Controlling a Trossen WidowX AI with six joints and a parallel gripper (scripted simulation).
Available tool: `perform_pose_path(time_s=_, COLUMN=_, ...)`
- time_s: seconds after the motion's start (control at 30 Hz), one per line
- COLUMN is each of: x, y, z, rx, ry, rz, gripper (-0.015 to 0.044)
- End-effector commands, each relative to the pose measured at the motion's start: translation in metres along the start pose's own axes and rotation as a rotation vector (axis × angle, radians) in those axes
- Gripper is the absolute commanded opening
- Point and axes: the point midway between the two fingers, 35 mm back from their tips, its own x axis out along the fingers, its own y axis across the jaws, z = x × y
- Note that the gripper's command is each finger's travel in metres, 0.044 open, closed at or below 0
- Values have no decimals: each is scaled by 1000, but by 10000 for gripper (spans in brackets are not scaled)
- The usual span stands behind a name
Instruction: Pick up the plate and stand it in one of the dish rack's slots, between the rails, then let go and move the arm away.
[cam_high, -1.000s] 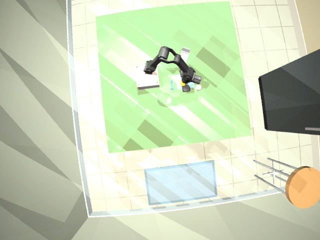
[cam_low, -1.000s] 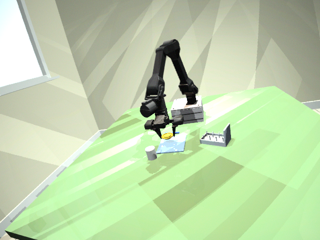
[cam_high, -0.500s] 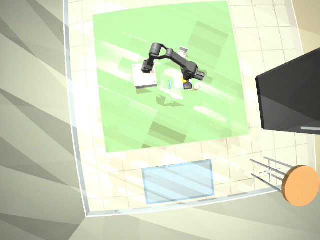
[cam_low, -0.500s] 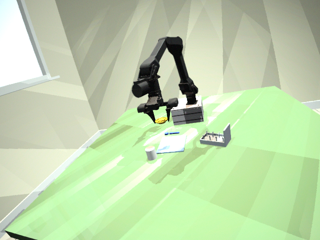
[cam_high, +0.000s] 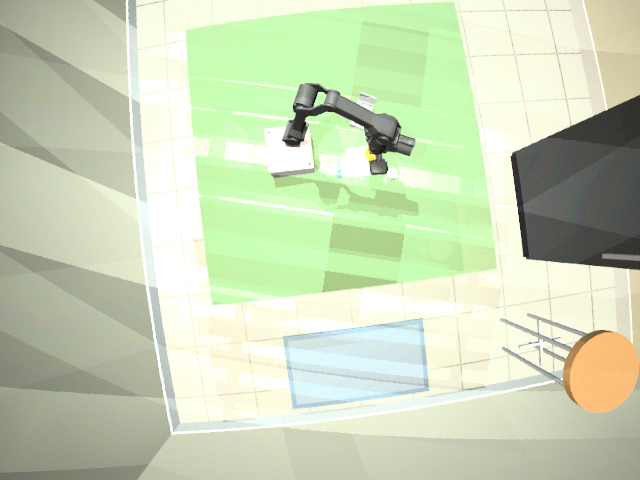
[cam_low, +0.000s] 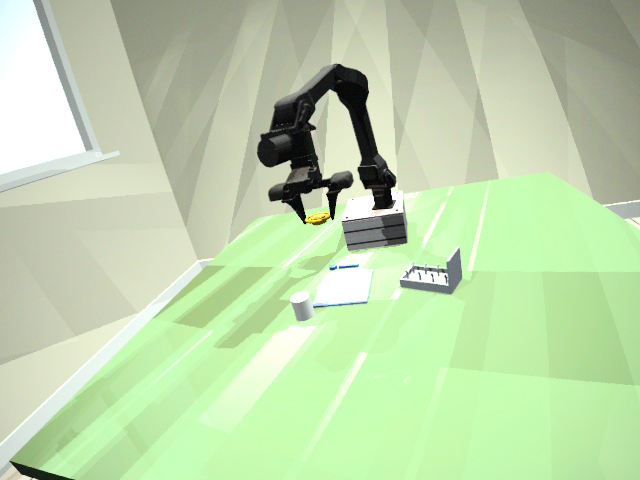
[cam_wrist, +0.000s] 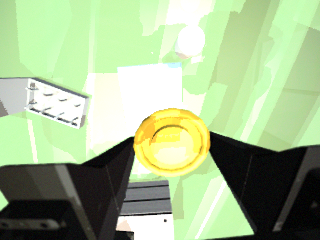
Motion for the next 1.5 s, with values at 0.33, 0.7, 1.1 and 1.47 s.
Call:
perform_pose_path(time_s=0.33, x=-1, y=135, z=-22, rx=395, ry=12, rz=10, gripper=0)
perform_pose_path(time_s=0.7, x=6, y=150, z=-25, rx=423, ry=14, rz=42, gripper=0)
perform_pose_path(time_s=1.1, x=55, y=161, z=3, rx=239, ry=-27, rz=295, gripper=0)
perform_pose_path(time_s=1.47, x=90, y=164, z=21, rx=51, ry=-149, rz=504, gripper=0)
